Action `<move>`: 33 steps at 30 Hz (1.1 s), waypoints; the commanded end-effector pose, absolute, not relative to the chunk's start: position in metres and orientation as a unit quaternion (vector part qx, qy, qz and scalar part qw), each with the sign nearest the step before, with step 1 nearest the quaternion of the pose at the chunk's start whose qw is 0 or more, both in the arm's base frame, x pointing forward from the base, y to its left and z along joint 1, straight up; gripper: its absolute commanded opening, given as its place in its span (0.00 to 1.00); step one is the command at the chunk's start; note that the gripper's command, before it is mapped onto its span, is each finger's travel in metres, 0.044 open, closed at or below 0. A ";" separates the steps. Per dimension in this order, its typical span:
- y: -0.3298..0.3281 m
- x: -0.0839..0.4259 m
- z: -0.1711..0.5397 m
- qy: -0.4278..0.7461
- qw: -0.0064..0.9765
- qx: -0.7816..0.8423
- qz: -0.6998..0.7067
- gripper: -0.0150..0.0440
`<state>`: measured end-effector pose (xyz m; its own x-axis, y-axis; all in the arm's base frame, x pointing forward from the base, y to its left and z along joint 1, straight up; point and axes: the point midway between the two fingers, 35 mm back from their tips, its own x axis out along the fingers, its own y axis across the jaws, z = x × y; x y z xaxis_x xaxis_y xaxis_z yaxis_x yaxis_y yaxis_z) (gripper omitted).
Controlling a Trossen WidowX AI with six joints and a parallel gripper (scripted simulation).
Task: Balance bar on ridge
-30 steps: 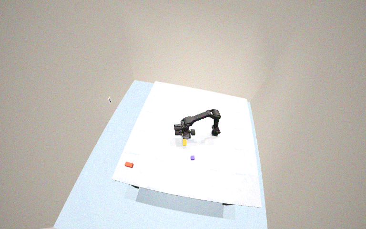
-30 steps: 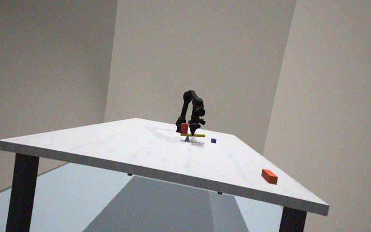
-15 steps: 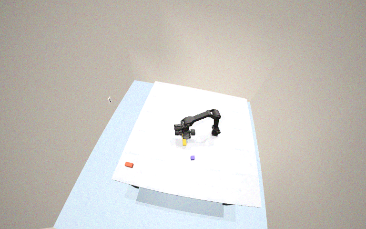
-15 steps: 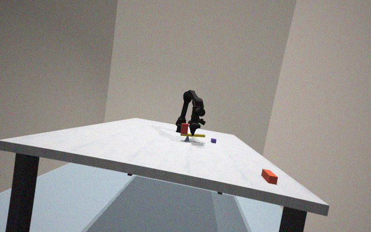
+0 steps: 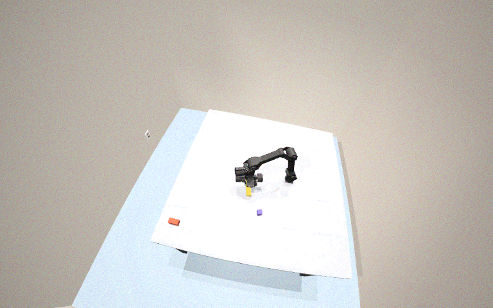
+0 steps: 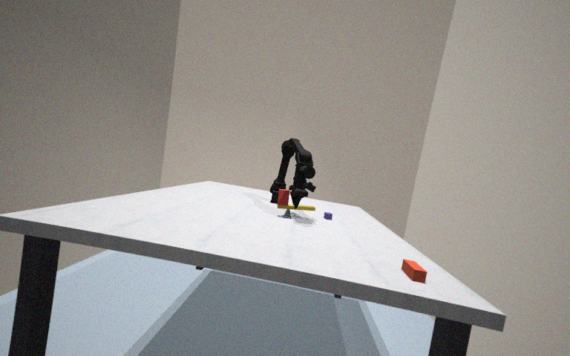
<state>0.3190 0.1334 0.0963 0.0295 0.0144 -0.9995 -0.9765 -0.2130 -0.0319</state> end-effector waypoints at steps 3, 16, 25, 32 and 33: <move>0.133 0.319 0.094 0.434 0.454 -0.556 0.545 0.25; 0.133 0.319 0.093 0.434 0.454 -0.556 0.545 0.25; 0.133 0.319 0.093 0.434 0.454 -0.556 0.545 0.25; 0.133 0.319 0.092 0.434 0.454 -0.556 0.545 0.25; 0.134 0.319 0.092 0.434 0.454 -0.556 0.545 0.25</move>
